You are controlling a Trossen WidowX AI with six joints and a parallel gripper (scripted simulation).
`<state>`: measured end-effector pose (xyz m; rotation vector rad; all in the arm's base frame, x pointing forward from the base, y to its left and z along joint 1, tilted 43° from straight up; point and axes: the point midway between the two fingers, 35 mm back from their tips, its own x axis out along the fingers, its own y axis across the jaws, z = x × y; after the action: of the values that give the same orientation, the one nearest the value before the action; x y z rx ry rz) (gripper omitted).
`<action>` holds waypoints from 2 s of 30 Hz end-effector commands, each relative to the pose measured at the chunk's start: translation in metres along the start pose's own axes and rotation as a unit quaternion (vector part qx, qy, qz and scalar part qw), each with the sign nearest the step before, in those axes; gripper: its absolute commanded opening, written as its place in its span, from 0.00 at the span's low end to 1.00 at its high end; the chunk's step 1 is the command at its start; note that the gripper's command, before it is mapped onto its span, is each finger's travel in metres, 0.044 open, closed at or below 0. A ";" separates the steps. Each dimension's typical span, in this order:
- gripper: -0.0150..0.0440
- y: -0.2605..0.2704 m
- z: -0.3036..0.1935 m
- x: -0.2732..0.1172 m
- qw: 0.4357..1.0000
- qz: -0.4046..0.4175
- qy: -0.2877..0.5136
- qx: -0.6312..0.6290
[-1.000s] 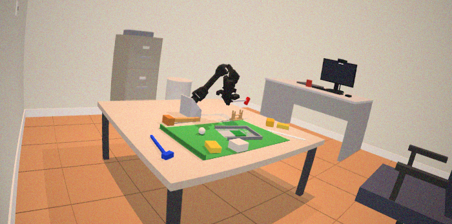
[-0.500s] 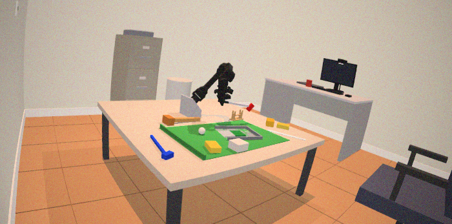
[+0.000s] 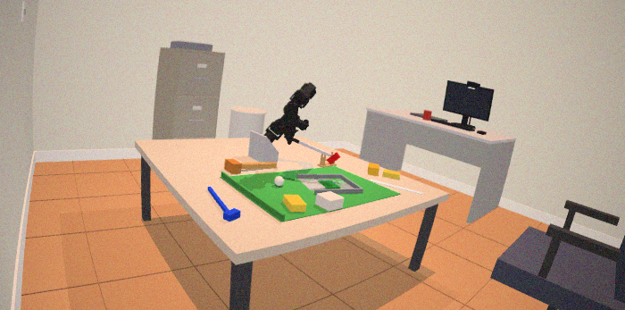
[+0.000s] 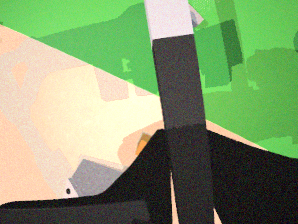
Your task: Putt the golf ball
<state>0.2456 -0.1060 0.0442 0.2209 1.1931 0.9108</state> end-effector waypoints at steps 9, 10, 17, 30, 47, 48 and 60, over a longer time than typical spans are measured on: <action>0.25 -0.060 -0.073 -0.011 0.967 -0.022 0.014 0.252; 0.25 -0.064 -0.079 -0.011 0.962 -0.023 0.015 0.271; 0.25 -0.087 -0.127 -0.011 0.914 -0.029 0.020 0.404; 0.25 -0.092 -0.137 0.001 0.902 -0.029 0.021 0.430; 0.25 -0.093 -0.139 0.037 0.902 -0.029 0.021 0.430; 0.25 -0.093 -0.139 0.039 0.902 -0.029 0.021 0.430; 0.25 -0.094 -0.140 0.058 0.902 -0.029 0.021 0.430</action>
<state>0.1730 -0.1726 -0.1029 0.8625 1.5810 0.2796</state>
